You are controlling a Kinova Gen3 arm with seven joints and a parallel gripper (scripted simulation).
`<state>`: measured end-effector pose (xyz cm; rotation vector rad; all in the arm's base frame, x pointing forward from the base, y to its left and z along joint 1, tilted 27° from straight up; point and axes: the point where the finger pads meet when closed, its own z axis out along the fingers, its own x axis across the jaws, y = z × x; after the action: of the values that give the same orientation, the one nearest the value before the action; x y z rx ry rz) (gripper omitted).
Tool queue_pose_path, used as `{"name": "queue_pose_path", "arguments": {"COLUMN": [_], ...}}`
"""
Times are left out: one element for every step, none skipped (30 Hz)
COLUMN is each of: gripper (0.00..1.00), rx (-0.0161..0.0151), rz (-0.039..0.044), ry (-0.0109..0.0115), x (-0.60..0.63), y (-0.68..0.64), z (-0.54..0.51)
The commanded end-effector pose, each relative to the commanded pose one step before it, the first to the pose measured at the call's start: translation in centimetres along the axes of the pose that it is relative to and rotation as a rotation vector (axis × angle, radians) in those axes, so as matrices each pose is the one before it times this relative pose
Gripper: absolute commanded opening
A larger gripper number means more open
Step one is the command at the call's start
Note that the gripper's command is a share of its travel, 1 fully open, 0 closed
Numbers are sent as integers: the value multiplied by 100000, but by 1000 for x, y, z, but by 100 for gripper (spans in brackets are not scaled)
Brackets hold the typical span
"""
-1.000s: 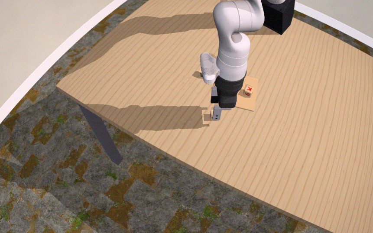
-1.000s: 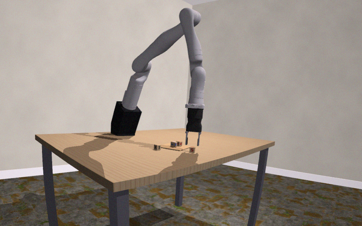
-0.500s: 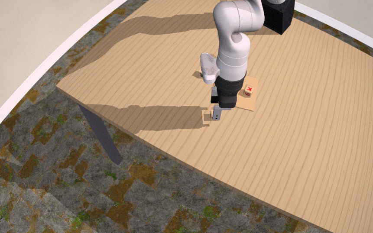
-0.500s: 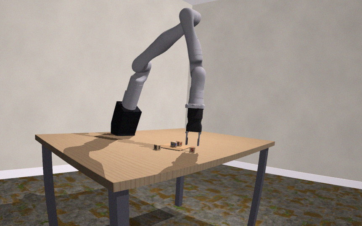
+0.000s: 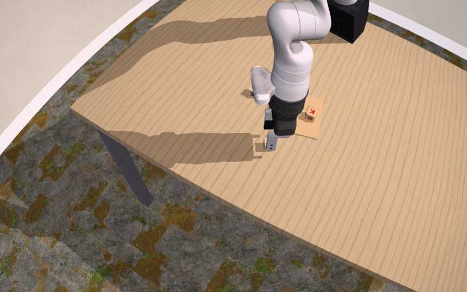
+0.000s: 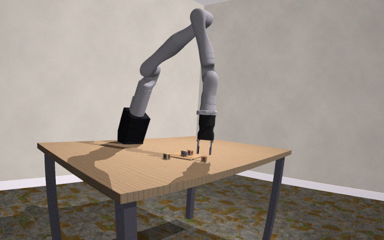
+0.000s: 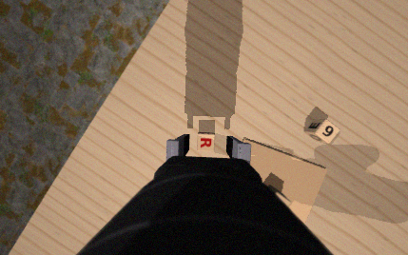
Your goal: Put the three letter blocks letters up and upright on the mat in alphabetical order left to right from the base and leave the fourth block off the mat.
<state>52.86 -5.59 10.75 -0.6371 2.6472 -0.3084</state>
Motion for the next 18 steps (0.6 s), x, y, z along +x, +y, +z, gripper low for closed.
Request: {"name": "queue_pose_path", "arguments": {"gripper": [100, 100, 100, 100, 100, 100, 100, 100, 100, 100, 100, 100, 100, 100, 100, 100, 100, 100], "rx": [155, 4, 8, -4, -5, -5, -4, -2, -1, 0, 1, 2, 0, 0, 9, 1, -3, -6], "rz": [365, 2, 4, -1, -1, -1, -1, 0, 0, 0, 1, 1, 0, 0, 3, 0, -2, -3], "ry": [-683, -9, -19, 8, 11, 11, 8, 5, 2, -1, -3, -5, 0, 0, -19, -1, 8, 14], "x": [-279, -11, -23, -14, -19, -24, -28, -31, -31, -29, -24, -18, 0, 0, -17, -5, 4, 9], "y": [-71, -1, -2, 8, 12, 14, 14, 14, 13, 11, 8, 6, 0, 0, -1, 1, 3, 4], "z": [43, 0, 1, 3, 5, 5, 4, 2, 1, 0, -1, -2, 0, 0, -9, -1, 0, 1]}}
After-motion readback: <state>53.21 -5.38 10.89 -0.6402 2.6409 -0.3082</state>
